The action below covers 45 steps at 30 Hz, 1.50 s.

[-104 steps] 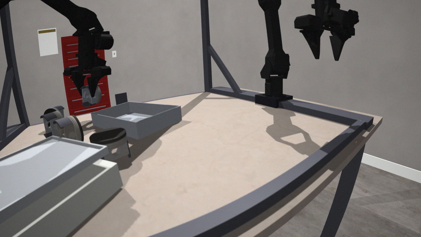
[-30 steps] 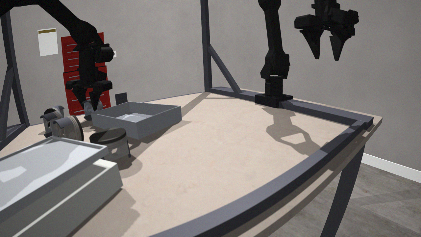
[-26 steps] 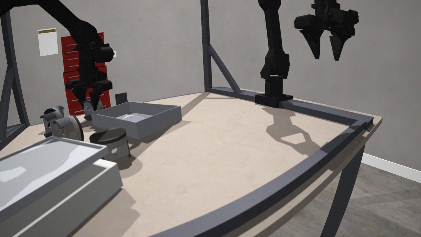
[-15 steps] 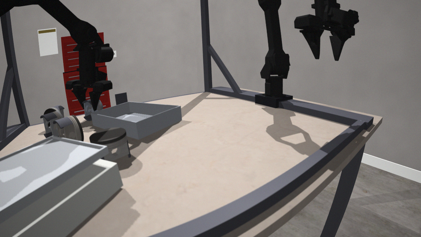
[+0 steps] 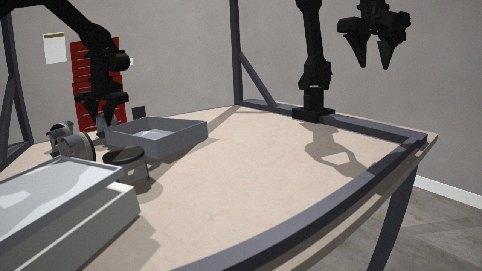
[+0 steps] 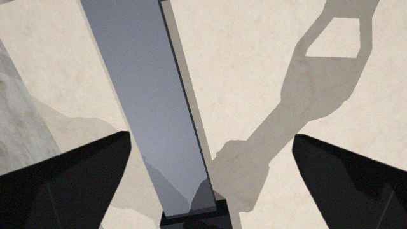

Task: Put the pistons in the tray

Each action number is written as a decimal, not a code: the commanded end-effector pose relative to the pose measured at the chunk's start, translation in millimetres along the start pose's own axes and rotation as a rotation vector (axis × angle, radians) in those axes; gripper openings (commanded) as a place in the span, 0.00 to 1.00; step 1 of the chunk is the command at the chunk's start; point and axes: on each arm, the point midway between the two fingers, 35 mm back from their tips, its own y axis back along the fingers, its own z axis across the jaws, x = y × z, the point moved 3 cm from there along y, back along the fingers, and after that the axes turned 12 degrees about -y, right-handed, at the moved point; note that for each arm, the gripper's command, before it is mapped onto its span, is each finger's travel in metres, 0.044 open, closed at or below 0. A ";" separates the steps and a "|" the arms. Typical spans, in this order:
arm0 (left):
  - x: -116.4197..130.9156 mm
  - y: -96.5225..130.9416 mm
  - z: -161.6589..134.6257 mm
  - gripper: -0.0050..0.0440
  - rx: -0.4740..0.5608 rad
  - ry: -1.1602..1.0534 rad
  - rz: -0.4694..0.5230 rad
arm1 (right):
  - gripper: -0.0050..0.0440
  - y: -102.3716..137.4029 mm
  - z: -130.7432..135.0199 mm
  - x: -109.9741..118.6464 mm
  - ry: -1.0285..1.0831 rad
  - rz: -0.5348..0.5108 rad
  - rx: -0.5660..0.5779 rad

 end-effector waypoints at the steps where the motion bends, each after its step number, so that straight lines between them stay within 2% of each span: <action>1: -3.2 4.7 0.9 0.92 -0.003 -0.002 -0.017 | 0.62 13.1 4.3 -4.9 0.009 -0.037 -0.005; 11: -3.2 4.7 0.9 0.92 -0.003 -0.002 -0.017 | 0.62 13.1 4.3 -4.9 0.009 -0.037 -0.005; 12: -3.2 4.7 0.9 0.92 -0.003 -0.002 -0.017 | 0.87 13.1 4.3 -4.9 0.009 -0.037 -0.005; 32: -3.2 4.7 0.9 0.92 -0.003 -0.002 -0.017 | 0.87 13.1 4.3 -4.9 0.009 -0.037 -0.005; 33: -3.2 4.7 0.9 0.92 -0.003 -0.002 -0.017 | 0.87 24.2 6.2 -8.3 0.012 -0.062 -0.008; 45: -3.2 4.7 0.9 0.92 -0.003 -0.002 -0.017 | 0.87 41.2 4.7 -7.5 0.013 -0.063 -0.008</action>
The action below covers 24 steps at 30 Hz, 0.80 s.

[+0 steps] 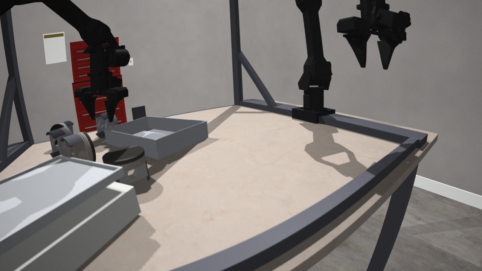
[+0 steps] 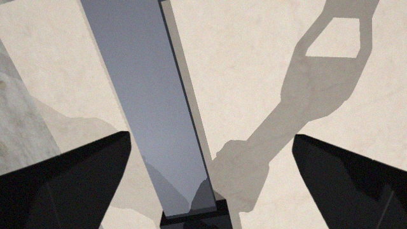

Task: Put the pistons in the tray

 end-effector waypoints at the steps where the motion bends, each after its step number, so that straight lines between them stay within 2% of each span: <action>1: -3.2 4.7 0.9 0.92 -0.003 -0.002 -0.017 | 0.87 28.6 2.9 -7.4 0.010 -0.061 -0.007; 24: -3.2 4.7 0.9 0.92 -0.003 -0.002 -0.017 | 0.87 63.7 2.4 -5.4 0.010 -0.061 -0.007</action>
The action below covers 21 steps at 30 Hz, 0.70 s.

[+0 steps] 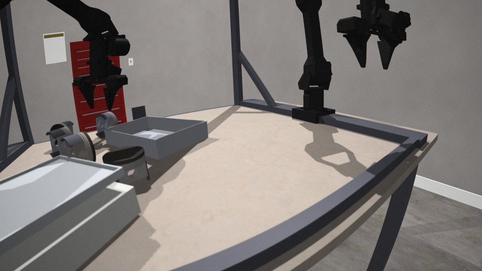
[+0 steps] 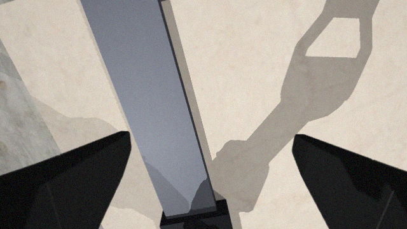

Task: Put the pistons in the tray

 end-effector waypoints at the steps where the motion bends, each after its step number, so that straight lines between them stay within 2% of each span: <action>1: -3.2 4.7 0.9 0.92 -0.003 -0.002 -0.017 | 0.87 30.8 0.9 -5.7 0.006 -0.064 -0.007; 7: -3.2 4.7 0.9 0.92 -0.003 -0.002 -0.017 | 0.87 35.6 1.0 -5.4 0.005 -0.060 -0.006; 17: -3.2 4.7 0.9 0.92 -0.003 -0.002 -0.017 | 0.87 86.8 7.1 -1.9 0.006 -0.064 -0.007; 21: -3.2 4.7 0.9 0.92 -0.003 -0.002 -0.017 | 0.87 89.4 7.5 -2.9 0.000 -0.031 -0.006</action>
